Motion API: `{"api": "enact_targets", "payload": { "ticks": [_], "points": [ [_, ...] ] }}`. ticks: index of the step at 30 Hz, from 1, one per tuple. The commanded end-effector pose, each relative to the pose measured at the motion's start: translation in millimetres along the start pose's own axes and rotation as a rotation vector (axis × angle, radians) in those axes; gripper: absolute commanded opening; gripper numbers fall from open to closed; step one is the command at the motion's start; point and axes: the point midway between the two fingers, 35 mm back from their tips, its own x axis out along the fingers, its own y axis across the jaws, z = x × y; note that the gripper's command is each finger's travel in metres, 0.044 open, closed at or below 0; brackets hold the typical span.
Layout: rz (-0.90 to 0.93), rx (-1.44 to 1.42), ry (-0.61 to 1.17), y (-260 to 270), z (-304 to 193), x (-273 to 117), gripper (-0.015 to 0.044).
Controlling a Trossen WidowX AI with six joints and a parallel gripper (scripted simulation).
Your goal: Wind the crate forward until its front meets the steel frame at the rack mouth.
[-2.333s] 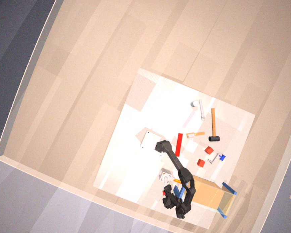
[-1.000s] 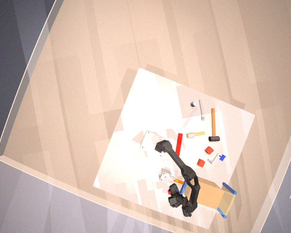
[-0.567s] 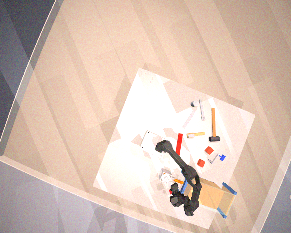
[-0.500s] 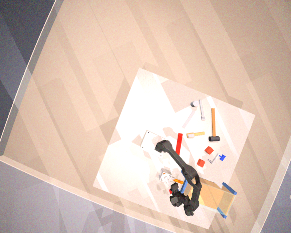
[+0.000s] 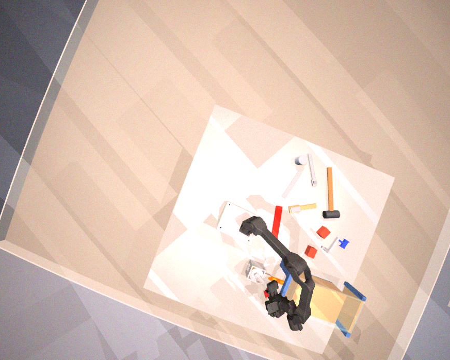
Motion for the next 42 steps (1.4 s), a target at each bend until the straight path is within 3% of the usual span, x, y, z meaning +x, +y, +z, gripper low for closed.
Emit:
{"api": "enact_targets", "payload": {
  "ticks": [1, 42],
  "points": [
    [-0.024, -0.015, 0.034, -11.1, -19.2, -4.1, 0.0000],
    [-0.027, -0.015, 0.036, -47.8, -44.1, -17.0, 0.0000]
  ]
}}
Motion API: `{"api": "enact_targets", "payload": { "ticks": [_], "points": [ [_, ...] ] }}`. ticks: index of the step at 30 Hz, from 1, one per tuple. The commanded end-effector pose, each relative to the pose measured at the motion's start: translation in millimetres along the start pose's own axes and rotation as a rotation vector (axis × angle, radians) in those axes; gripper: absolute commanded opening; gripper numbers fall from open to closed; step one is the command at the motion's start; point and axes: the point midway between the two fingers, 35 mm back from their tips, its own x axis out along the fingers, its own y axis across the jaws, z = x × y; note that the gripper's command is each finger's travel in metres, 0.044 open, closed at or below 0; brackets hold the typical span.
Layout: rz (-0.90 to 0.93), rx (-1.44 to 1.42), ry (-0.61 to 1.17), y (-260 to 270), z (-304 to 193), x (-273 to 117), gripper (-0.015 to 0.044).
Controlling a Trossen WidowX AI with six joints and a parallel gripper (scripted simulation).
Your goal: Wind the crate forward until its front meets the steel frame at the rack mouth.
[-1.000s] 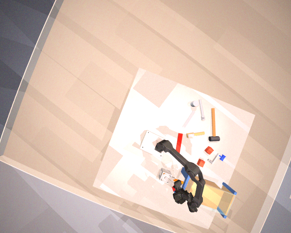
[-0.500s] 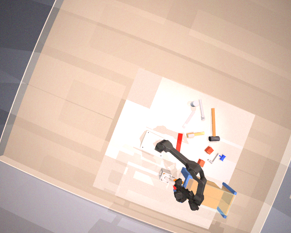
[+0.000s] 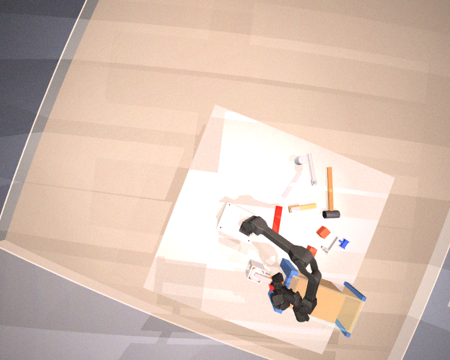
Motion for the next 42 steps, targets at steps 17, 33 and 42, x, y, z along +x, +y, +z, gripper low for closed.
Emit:
{"api": "enact_targets", "payload": {
  "ticks": [17, 33, 42],
  "points": [
    [-0.037, -0.003, 0.020, -32.3, -16.4, -3.7, 0.0000],
    [-0.038, -0.003, 0.020, -50.2, -18.7, -5.2, 0.0000],
    [-0.039, -0.003, 0.020, -60.6, -18.6, -5.4, 0.0000]
  ]
}}
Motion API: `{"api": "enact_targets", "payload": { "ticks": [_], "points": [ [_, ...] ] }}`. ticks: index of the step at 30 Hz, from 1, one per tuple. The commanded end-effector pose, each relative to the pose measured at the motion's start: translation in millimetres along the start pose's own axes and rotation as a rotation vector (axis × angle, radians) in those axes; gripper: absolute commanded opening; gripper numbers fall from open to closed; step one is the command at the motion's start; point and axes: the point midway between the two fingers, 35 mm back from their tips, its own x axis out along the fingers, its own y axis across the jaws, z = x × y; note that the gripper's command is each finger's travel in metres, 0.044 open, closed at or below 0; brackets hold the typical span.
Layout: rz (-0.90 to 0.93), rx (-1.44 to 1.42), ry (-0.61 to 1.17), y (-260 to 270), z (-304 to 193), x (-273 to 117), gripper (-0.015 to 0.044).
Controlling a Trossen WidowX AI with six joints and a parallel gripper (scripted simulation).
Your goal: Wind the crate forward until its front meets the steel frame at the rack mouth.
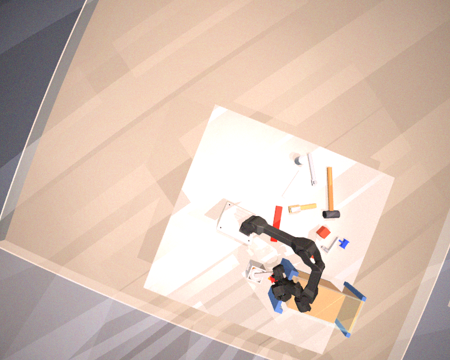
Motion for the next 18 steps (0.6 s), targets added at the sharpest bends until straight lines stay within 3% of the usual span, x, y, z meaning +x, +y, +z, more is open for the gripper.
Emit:
{"api": "enact_targets", "payload": {
  "ticks": [1, 18],
  "points": [
    [-0.043, 0.008, 0.010, -17.5, -3.2, 1.8, 0.0000],
    [-0.045, 0.008, 0.010, -36.8, -0.6, 2.6, 0.0000]
  ]
}}
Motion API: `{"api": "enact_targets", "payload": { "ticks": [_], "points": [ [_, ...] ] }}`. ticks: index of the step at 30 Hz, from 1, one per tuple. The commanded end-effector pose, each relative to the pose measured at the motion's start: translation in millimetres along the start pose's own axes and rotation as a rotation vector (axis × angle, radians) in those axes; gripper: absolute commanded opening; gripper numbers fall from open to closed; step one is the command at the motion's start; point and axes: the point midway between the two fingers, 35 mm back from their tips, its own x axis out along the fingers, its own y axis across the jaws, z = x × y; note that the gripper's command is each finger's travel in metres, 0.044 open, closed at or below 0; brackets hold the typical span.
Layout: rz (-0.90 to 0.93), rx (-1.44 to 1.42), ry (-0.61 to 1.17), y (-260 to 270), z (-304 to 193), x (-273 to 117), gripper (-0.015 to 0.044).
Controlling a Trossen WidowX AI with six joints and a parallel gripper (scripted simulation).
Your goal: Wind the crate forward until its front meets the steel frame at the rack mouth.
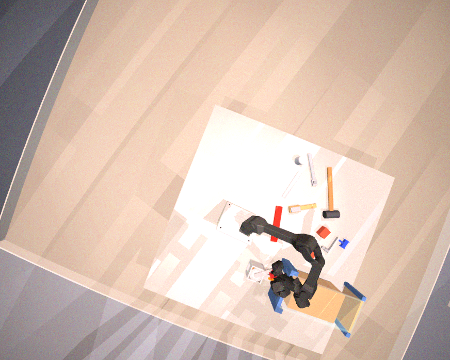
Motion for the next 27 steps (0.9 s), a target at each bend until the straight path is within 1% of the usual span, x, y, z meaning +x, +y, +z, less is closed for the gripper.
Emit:
{"api": "enact_targets", "payload": {
  "ticks": [1, 27],
  "points": [
    [-0.038, 0.006, 0.004, -14.9, 0.2, 3.0, 0.0000],
    [-0.039, 0.006, 0.003, -42.0, 10.7, 7.3, 0.0000]
  ]
}}
